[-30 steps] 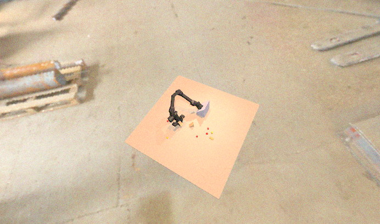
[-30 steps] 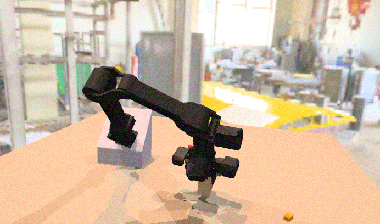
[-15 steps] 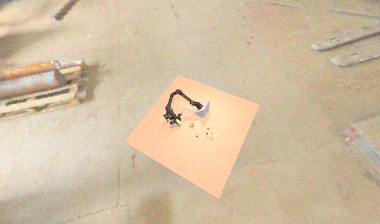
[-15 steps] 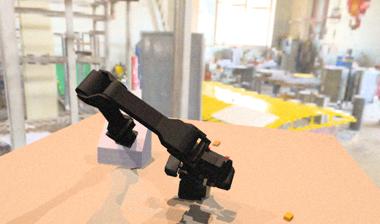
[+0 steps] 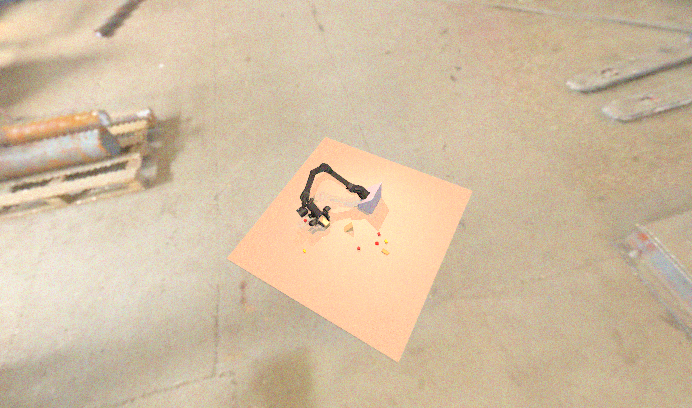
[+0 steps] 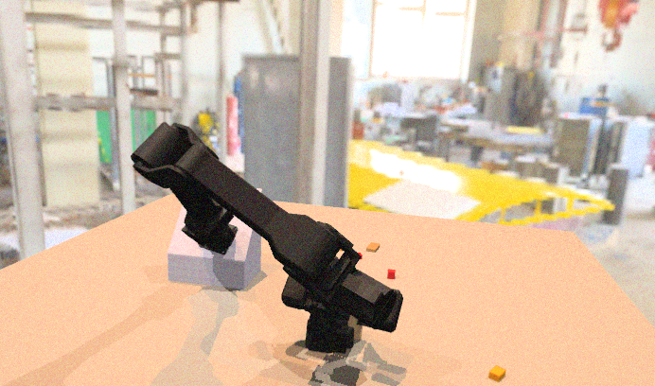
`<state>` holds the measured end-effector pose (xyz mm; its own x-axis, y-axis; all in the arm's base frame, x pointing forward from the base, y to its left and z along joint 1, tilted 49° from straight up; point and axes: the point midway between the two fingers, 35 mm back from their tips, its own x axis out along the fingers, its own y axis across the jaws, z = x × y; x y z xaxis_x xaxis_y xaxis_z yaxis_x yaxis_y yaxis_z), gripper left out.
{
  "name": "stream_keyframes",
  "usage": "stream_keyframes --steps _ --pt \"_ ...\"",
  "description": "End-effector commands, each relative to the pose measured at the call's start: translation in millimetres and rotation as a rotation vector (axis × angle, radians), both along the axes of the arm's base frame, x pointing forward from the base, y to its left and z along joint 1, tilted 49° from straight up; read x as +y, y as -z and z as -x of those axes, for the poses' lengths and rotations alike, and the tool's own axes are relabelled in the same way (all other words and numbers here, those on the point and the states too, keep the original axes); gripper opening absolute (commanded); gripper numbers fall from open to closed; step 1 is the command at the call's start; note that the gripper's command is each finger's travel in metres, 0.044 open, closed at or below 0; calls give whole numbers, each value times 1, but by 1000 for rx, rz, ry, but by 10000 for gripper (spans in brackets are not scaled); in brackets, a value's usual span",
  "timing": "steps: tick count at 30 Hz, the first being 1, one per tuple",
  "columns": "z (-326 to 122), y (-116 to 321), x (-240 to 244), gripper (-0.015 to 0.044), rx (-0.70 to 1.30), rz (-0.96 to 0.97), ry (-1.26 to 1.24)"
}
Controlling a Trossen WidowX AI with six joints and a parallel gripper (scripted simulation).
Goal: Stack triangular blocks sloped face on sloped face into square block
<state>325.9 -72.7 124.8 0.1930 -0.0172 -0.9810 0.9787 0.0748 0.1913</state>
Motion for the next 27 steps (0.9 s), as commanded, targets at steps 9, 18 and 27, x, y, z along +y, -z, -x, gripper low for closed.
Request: stream_keyframes --steps 9,18,27 --pt "0 0 -1 440 -2 4 5" --pt "14 -57 66 440 2 -5 1" --pt "11 -71 52 440 -9 -3 -13"
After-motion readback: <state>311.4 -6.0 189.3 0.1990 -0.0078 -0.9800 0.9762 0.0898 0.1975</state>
